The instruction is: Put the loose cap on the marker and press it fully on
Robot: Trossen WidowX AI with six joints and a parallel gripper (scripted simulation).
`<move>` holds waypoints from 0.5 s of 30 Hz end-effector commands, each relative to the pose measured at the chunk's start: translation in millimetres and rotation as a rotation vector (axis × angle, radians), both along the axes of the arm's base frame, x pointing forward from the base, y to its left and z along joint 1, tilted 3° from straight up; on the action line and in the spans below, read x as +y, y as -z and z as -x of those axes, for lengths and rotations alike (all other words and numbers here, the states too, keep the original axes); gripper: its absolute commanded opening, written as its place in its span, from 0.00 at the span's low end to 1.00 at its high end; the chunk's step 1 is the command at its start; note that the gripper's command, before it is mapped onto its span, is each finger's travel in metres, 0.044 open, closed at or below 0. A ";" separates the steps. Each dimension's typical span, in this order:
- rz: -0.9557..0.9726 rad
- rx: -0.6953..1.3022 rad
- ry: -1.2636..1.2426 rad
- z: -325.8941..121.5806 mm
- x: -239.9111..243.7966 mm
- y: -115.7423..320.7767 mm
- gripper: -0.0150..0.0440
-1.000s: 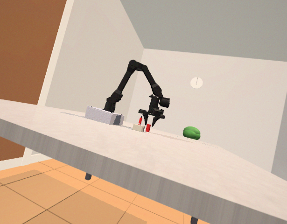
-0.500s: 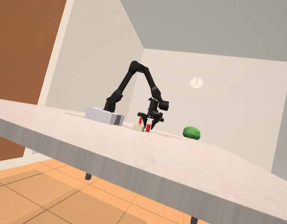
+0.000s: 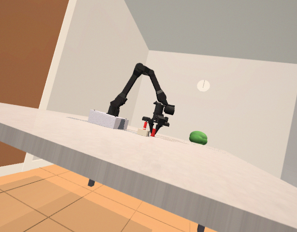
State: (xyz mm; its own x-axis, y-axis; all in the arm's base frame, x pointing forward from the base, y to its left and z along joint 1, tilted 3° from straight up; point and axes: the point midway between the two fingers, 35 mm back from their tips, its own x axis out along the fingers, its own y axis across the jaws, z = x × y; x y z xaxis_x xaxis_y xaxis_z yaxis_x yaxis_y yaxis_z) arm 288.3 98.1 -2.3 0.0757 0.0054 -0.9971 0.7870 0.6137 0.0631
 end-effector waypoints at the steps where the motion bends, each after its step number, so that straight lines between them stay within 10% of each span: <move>1: 0.004 -0.003 -0.005 -0.7 -0.2 -7.2 0.25; 15: 0.004 -0.003 -0.005 3.5 0.4 -54.5 0.25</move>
State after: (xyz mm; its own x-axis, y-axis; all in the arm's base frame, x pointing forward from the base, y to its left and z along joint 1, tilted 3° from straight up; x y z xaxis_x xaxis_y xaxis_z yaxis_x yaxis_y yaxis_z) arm 285.2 99.0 42.3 0.0735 0.0050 -0.9973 0.7834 0.6185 0.0608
